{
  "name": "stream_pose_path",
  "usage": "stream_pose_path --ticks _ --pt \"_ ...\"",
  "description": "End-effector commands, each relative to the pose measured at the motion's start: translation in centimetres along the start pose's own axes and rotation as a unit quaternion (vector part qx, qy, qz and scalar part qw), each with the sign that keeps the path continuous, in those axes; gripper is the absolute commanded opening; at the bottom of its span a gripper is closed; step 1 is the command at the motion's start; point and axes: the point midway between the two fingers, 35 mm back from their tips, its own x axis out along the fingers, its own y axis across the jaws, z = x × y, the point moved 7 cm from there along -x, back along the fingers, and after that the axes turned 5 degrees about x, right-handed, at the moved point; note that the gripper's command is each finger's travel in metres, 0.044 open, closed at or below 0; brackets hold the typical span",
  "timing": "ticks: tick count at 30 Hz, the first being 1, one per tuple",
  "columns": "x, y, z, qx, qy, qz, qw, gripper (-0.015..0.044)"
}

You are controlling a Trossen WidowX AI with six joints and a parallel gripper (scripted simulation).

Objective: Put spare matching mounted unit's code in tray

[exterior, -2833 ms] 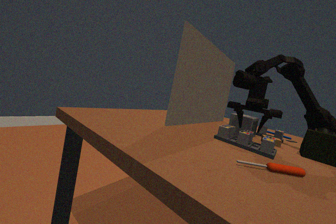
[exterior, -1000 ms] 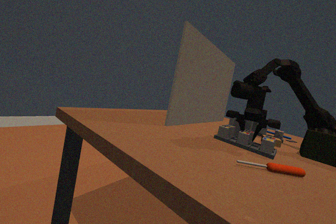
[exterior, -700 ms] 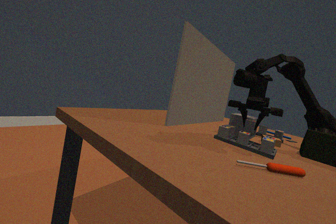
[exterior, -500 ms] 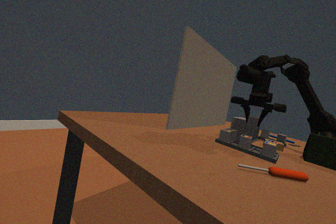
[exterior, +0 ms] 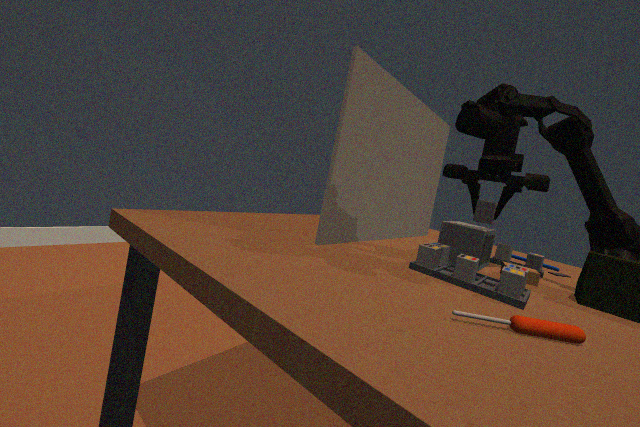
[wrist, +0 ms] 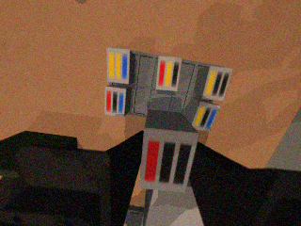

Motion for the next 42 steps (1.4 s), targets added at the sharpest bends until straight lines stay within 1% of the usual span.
stream_pose_path --ticks 1,5,14,29,42 --pt "-1.6 0.1 -0.2 0.003 -0.005 -0.001 1.0 0.0" --pt "-1.7 -0.3 -0.5 0.003 -0.007 -0.001 1.0 0.0" --pt "-2.5 -5.0 -6.3 -0.003 -0.024 -0.005 1.0 0.0" --pt "-2.5 -10.2 -18.1 -0.006 -0.028 -0.016 0.999 0.0" --pt "-1.9 -11.2 -29.4 -0.001 -0.001 -0.022 1.0 0.0"
